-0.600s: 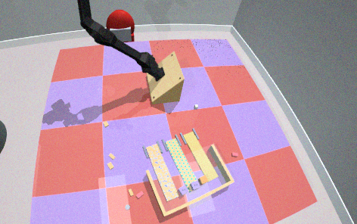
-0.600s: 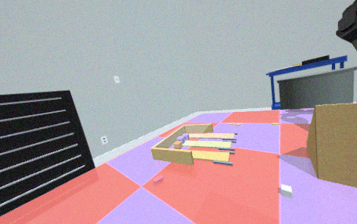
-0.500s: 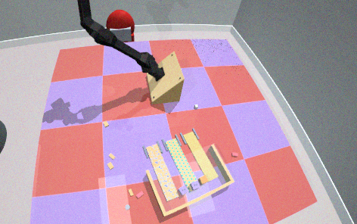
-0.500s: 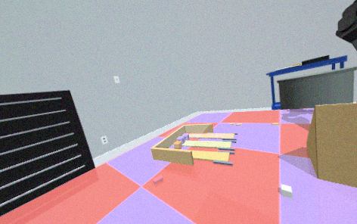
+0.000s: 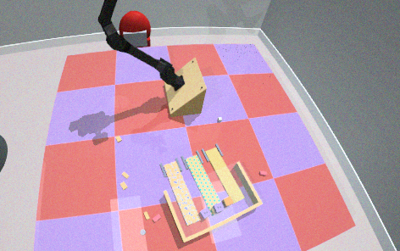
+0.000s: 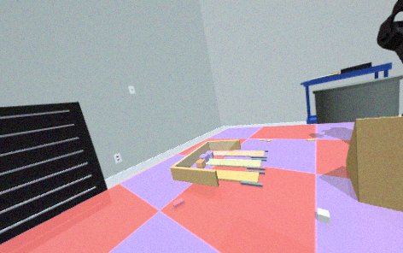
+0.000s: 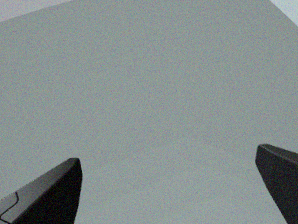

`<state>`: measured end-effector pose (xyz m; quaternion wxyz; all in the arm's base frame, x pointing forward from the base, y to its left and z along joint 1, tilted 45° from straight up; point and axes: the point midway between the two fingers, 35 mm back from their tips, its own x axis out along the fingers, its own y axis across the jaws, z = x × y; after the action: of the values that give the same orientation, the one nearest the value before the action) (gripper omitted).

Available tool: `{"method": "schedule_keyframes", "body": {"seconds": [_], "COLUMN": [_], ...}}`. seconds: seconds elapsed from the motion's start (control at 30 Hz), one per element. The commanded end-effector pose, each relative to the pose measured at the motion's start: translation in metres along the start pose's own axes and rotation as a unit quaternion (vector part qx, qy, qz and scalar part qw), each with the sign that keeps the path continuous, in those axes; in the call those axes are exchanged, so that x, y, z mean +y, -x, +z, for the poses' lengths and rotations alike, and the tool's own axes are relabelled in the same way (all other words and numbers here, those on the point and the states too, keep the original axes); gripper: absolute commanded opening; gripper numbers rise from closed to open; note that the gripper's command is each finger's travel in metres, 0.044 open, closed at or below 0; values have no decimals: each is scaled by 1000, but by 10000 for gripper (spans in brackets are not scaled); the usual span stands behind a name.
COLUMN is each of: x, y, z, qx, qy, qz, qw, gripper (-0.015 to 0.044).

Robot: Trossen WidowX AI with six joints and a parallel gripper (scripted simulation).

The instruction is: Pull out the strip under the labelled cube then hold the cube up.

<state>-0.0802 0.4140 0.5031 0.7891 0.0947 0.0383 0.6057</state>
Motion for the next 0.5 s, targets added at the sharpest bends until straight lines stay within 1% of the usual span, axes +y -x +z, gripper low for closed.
{"method": "schedule_keyframes", "body": {"seconds": [0.0,0.1,0.23,0.37,0.47], "x": [-44,-87,-149,-213,-263], "y": [-24,-41,-53,-55,-48], "z": [-26,-49,-79,-109,-131], "qx": [14,32,60,92,119], "qy": [36,66,103,136,156], "qz": [-68,-126,-200,-272,-328], "qw": [997,989,972,948,924], "gripper": [400,400,400,400,400]}}
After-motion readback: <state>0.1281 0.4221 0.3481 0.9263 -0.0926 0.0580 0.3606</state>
